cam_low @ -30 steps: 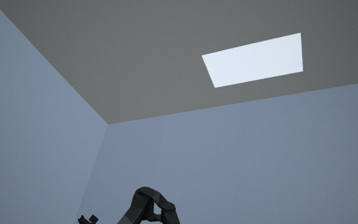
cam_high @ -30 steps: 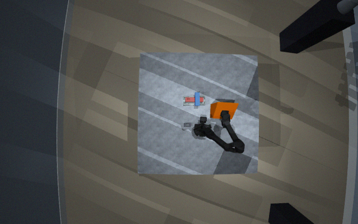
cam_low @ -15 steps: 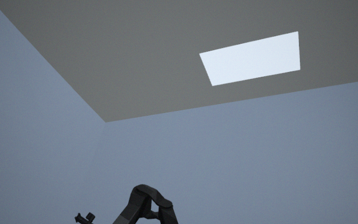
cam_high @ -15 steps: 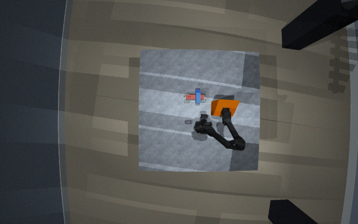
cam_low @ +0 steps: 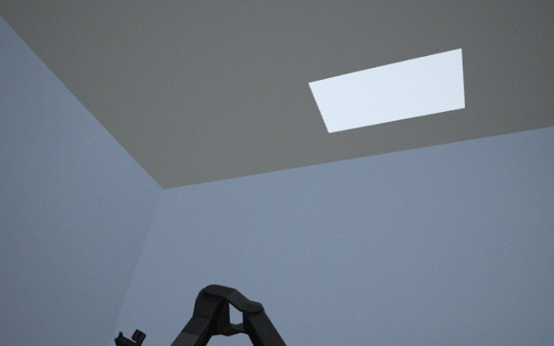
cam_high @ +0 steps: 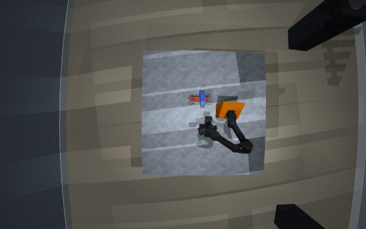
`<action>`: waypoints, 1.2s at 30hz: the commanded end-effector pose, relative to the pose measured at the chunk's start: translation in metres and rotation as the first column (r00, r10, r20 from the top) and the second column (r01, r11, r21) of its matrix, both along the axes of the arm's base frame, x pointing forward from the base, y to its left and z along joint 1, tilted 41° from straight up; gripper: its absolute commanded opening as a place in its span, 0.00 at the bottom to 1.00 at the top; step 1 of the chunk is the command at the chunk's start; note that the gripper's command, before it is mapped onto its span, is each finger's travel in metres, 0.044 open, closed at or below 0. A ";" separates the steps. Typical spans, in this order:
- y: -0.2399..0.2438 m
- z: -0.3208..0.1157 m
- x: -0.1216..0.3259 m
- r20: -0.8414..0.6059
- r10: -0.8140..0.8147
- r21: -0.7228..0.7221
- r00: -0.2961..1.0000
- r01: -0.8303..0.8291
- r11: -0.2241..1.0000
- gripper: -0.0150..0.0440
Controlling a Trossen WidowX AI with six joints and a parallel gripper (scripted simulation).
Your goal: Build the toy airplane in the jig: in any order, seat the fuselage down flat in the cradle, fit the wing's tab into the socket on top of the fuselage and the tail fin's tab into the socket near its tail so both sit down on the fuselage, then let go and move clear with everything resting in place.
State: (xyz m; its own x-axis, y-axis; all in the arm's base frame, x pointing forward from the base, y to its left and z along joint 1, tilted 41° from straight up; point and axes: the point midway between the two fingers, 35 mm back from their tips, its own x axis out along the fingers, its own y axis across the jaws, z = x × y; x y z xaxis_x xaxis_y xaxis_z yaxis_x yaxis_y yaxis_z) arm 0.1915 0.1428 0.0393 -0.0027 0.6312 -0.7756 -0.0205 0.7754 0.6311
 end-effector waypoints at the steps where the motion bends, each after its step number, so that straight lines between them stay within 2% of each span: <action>1: -0.007 0.010 0.003 0.009 0.002 0.004 1.000 -0.002 1.000 0.25; 30: -0.063 0.078 -0.006 -0.006 -0.026 0.031 1.000 0.026 0.999 0.25; 36: -0.066 0.078 -0.001 -0.004 -0.026 0.030 1.000 0.026 0.999 0.25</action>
